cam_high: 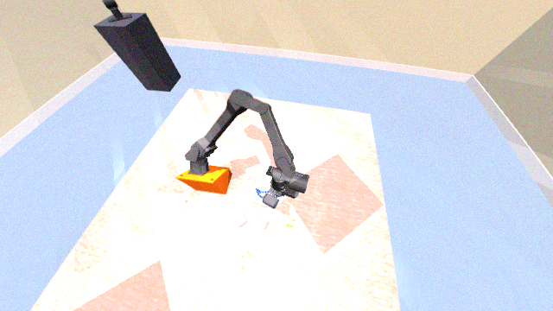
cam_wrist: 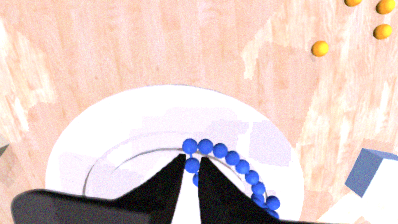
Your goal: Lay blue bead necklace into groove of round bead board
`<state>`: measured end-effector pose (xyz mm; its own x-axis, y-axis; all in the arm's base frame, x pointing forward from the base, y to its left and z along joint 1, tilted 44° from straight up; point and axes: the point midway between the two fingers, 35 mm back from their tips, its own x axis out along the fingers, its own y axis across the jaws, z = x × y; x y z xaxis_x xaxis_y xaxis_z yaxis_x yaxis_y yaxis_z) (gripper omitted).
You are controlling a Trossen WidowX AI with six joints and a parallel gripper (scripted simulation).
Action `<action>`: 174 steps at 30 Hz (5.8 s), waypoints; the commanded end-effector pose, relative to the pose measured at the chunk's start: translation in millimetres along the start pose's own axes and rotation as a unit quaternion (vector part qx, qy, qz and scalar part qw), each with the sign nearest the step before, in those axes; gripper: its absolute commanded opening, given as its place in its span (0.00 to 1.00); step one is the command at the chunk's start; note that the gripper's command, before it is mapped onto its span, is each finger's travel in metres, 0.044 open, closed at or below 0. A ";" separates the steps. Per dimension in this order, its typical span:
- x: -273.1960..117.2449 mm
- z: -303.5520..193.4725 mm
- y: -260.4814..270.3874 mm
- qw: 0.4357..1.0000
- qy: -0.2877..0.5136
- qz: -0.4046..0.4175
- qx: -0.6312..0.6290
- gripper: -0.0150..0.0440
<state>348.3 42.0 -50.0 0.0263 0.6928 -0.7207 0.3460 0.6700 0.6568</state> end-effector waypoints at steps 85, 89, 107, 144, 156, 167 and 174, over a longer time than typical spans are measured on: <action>-11.5 5.9 15.4 0.999 0.001 0.002 -0.053 0.87; -26.2 -2.4 8.2 0.978 0.001 0.001 -0.211 0.69; -34.1 -10.1 2.5 0.940 0.001 0.001 -0.341 0.46; -0.1 -8.8 3.6 0.939 0.000 0.000 -0.345 0.32; -0.1 -8.8 3.6 0.939 0.000 0.000 -0.345 0.25; -0.1 -8.8 3.6 0.939 0.000 0.000 -0.345 0.25; -4.1 -10.0 3.1 0.939 0.001 0.002 -0.343 0.25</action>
<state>340.7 46.5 -45.5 0.0246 0.6933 -0.7202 -0.3412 0.6830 0.6458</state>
